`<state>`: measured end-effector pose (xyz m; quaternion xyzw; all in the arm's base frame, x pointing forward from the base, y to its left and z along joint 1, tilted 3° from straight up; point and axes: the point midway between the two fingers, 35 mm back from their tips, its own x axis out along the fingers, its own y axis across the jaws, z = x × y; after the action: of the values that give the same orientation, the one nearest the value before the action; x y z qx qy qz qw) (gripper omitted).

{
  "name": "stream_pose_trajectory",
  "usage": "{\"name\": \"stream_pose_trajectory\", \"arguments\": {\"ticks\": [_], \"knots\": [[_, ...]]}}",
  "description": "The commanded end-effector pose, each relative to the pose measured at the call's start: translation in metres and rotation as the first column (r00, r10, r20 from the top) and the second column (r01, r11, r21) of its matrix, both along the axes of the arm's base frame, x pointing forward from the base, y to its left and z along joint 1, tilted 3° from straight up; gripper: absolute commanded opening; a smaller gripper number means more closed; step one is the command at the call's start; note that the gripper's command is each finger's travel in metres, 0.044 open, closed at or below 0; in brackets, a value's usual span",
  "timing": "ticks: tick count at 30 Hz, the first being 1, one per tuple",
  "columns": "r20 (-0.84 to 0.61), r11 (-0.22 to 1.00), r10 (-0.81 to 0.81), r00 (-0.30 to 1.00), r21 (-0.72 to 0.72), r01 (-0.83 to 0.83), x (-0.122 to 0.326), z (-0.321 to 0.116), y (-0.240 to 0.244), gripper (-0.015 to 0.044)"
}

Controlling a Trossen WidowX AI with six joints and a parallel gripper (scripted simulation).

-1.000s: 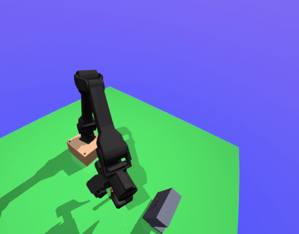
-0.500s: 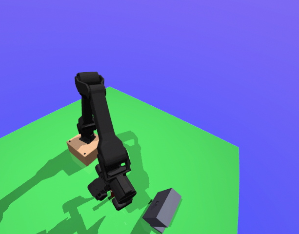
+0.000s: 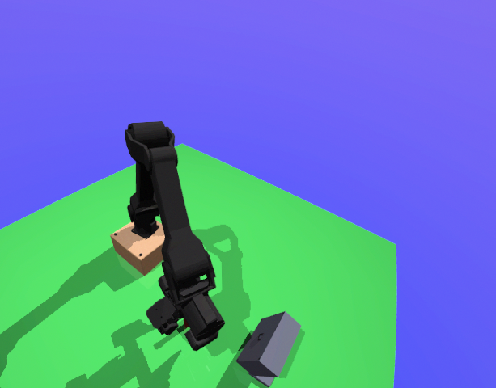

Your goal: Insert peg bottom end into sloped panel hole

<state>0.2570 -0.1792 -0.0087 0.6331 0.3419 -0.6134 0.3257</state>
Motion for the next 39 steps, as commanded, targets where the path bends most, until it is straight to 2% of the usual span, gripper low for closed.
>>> {"name": "stream_pose_trajectory", "arguments": {"ticks": [1,11,22,29,39], "knots": [[0.001,1.0,0.0,1.0,-0.001,0.0,0.0,0.001,0.0,0.0335],[0.001,1.0,0.0,1.0,-0.001,0.0,0.0,0.001,0.0,0.0072],[0.001,1.0,0.0,1.0,-0.001,0.0,0.0,0.001,0.0,0.0],[0.001,1.0,0.0,1.0,0.0,0.0,0.001,0.005,-0.001,0.0],[0.0,1.0,-0.002,1.0,0.003,0.002,0.001,0.054,-0.004,0.0]]}}
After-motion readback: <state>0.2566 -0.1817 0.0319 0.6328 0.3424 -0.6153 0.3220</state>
